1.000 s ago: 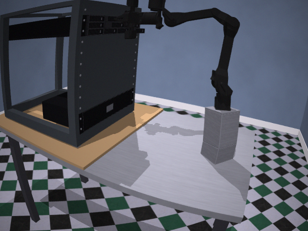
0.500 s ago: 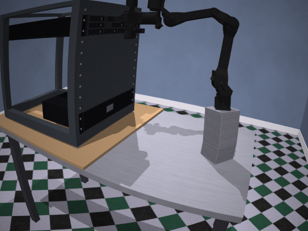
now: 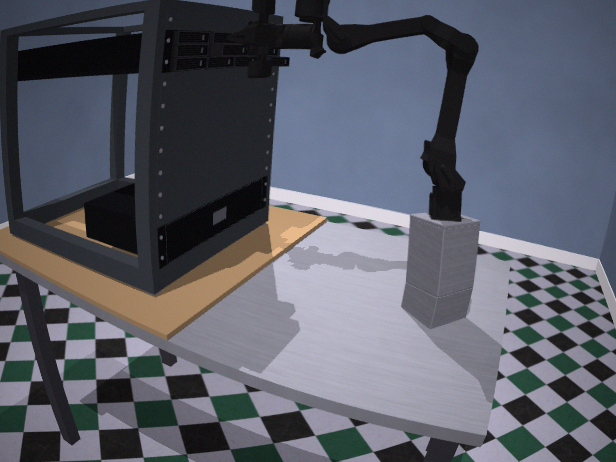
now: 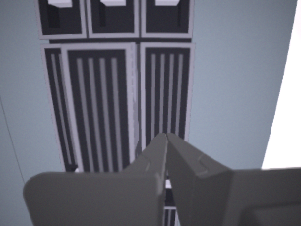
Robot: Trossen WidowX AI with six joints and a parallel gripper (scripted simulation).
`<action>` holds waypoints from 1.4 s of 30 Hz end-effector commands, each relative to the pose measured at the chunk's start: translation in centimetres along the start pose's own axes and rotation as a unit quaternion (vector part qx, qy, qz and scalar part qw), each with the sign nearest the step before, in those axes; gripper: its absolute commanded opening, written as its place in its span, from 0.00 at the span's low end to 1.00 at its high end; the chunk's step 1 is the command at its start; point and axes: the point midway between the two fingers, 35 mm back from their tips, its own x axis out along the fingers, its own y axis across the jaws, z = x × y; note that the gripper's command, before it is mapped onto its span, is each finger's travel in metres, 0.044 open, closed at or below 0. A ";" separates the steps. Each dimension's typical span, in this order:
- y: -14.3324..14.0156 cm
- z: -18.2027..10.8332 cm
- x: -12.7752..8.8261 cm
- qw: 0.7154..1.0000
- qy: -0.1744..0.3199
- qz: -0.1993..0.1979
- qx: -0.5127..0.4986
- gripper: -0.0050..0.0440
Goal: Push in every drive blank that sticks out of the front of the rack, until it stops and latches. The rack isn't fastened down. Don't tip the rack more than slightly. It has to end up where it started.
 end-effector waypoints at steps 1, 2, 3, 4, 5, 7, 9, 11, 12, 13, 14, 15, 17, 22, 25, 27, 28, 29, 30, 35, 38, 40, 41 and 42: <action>-1.2 -0.3 0.1 1.000 0.001 -0.013 0.006 0.00; -1.2 -0.3 0.1 1.000 0.001 -0.013 0.006 0.00; -1.2 -0.3 0.1 1.000 0.001 -0.013 0.006 0.00; -1.2 -0.3 0.2 1.000 0.001 -0.013 0.006 0.00; -1.2 -0.3 0.3 1.000 0.001 -0.013 0.006 0.00; -1.2 -0.3 0.3 1.000 0.001 -0.013 0.006 0.00; -1.2 -0.3 0.3 1.000 0.001 -0.013 0.006 0.00; -1.2 -0.3 0.3 1.000 0.001 -0.013 0.006 0.00; -1.2 -0.3 0.3 1.000 0.001 -0.013 0.006 0.00; -1.2 -0.3 0.3 1.000 0.001 -0.013 0.006 0.00; -1.2 -0.3 0.3 1.000 0.001 -0.013 0.006 0.00; -1.2 -0.3 0.3 1.000 0.001 -0.013 0.006 0.00; -1.2 -0.3 0.3 1.000 0.001 -0.013 0.006 0.00; -1.2 -0.3 0.3 1.000 0.001 -0.013 0.006 0.00; -1.2 -0.3 0.3 1.000 0.001 -0.013 0.006 0.00; -1.2 -0.3 0.3 1.000 0.001 -0.013 0.006 0.00; -1.2 -0.3 0.3 1.000 0.001 -0.013 0.006 0.00; -1.2 -0.3 0.3 1.000 0.001 -0.013 0.006 0.00; -1.2 -0.3 0.4 1.000 0.001 -0.013 0.006 0.00; -1.2 -0.4 0.6 1.000 0.001 -0.013 0.006 0.00; -1.2 -0.4 0.6 1.000 0.001 -0.013 0.006 0.00; -1.2 -0.4 0.6 1.000 0.001 -0.013 0.006 0.00; -1.2 -0.4 0.6 1.000 0.001 -0.013 0.006 0.00; -1.2 -0.4 0.6 1.000 0.001 -0.013 0.006 0.00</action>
